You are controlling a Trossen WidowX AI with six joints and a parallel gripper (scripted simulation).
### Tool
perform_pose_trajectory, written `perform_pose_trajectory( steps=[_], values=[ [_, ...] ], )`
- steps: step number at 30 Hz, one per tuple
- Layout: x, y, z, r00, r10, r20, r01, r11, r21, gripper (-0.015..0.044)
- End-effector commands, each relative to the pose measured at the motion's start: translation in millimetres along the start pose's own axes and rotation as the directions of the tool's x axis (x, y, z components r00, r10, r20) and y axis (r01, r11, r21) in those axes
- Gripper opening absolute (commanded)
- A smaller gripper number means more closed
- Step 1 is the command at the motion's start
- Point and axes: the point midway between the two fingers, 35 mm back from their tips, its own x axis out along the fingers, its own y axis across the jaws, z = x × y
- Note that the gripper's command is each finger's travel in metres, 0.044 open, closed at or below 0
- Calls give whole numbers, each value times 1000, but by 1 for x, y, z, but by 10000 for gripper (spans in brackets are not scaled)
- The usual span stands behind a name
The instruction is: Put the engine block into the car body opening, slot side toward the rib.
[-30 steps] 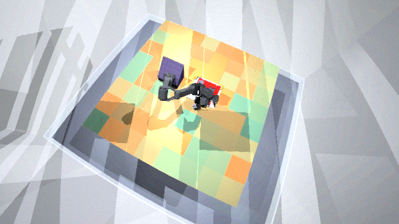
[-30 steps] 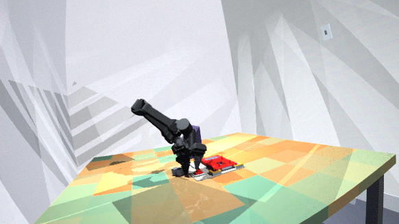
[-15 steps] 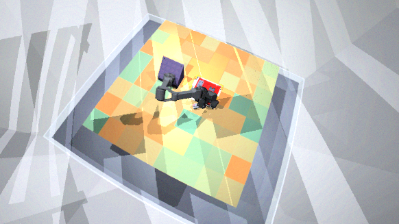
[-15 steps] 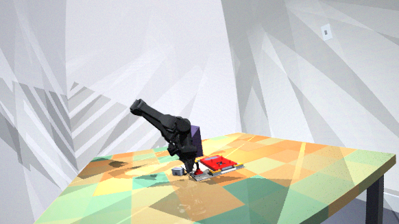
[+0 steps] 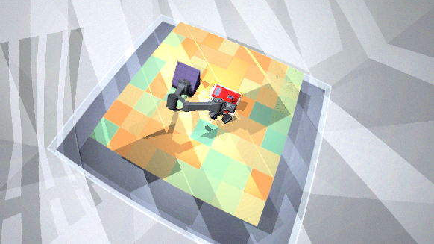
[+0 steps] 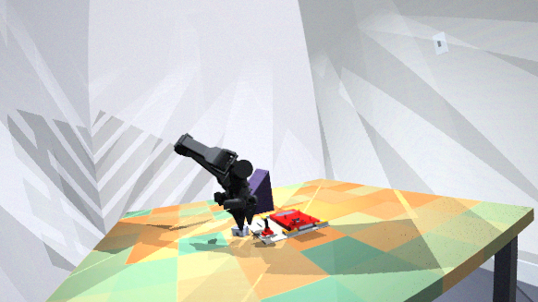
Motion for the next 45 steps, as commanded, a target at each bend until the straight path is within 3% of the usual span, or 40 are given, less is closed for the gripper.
perform_pose_trajectory(
  steps=[1, 9, 22, 45],
  values=[
    [-9, -2, 14, 998, -65, 15, 63, 990, 125, 440],
    [-25, -8, 39, 984, -169, 55, 144, 939, 311, 440],
    [-29, -34, 33, 984, -170, 55, 145, 940, 310, 440],
    [10, -41, 36, 984, -169, 56, 144, 940, 310, 440]
  ],
)
